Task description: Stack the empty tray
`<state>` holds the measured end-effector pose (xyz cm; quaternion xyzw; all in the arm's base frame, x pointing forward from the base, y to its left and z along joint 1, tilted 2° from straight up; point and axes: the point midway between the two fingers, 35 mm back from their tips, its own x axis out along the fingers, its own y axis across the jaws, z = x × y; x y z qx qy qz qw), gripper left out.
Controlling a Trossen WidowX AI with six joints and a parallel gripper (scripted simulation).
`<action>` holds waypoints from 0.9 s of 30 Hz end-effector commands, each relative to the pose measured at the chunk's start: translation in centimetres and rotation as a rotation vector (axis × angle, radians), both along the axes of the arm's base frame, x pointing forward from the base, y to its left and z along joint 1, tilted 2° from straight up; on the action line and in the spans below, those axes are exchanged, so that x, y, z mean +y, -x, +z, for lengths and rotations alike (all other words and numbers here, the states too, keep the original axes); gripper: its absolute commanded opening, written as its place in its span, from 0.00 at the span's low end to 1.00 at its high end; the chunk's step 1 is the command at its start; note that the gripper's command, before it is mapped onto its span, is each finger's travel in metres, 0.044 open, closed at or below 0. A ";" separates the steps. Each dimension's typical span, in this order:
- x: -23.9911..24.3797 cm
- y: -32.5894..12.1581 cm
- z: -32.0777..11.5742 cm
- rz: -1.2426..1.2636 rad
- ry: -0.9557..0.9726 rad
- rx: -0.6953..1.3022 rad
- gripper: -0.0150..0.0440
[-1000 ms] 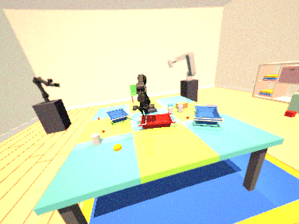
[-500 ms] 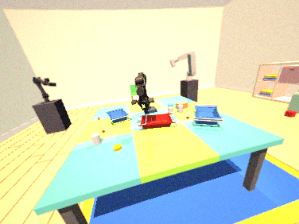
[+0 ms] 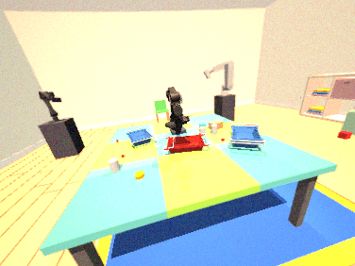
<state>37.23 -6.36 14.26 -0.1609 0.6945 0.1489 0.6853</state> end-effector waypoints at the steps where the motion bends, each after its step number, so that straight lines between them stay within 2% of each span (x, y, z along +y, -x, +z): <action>1: 6.3 -3.2 -0.7 0.832 0.007 -0.011 0.40; 27: 19.0 -4.8 -3.3 2.310 0.019 0.019 0.40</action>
